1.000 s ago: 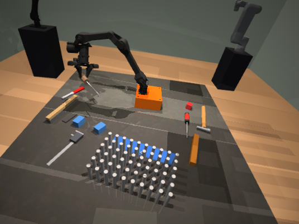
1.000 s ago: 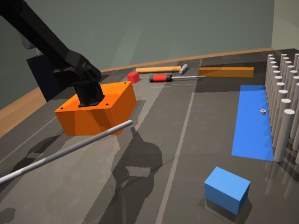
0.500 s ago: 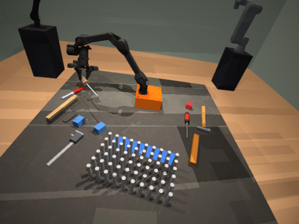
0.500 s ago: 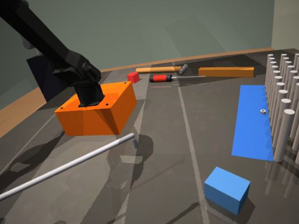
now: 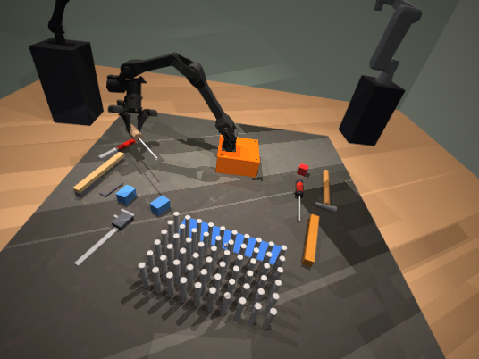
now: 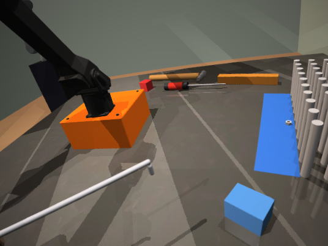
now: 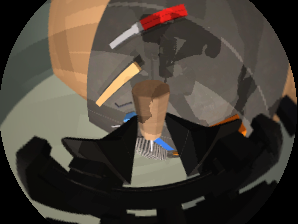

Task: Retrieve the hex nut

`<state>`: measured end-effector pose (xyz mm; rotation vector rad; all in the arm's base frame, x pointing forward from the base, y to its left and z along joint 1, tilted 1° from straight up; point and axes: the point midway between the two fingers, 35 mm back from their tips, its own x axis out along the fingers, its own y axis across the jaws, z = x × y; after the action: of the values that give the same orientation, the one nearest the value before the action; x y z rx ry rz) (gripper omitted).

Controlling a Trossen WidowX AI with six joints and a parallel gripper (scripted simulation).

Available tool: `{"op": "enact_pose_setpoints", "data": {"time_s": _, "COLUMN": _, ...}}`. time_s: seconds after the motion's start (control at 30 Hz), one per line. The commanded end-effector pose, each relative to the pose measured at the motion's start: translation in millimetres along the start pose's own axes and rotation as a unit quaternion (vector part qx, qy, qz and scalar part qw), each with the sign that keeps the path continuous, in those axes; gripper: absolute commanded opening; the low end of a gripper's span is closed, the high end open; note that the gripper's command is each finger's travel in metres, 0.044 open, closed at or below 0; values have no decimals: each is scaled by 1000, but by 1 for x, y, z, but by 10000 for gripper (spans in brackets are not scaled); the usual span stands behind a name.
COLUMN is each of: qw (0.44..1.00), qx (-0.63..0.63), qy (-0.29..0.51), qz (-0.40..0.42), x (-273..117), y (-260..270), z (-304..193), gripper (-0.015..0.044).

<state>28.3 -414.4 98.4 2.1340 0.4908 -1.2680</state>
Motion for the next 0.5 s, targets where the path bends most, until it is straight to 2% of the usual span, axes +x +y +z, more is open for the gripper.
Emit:
{"op": "enact_pose_setpoints", "data": {"time_s": 0.0, "qw": 1000, "qx": 5, "qy": 6, "qz": -1, "x": 8, "y": -2, "z": 3, "gripper": 0}}
{"op": "enact_pose_setpoints", "data": {"time_s": 0.47, "qw": 1000, "qx": 5, "qy": 6, "qz": -1, "x": 21, "y": -5, "z": 9, "gripper": 0}}
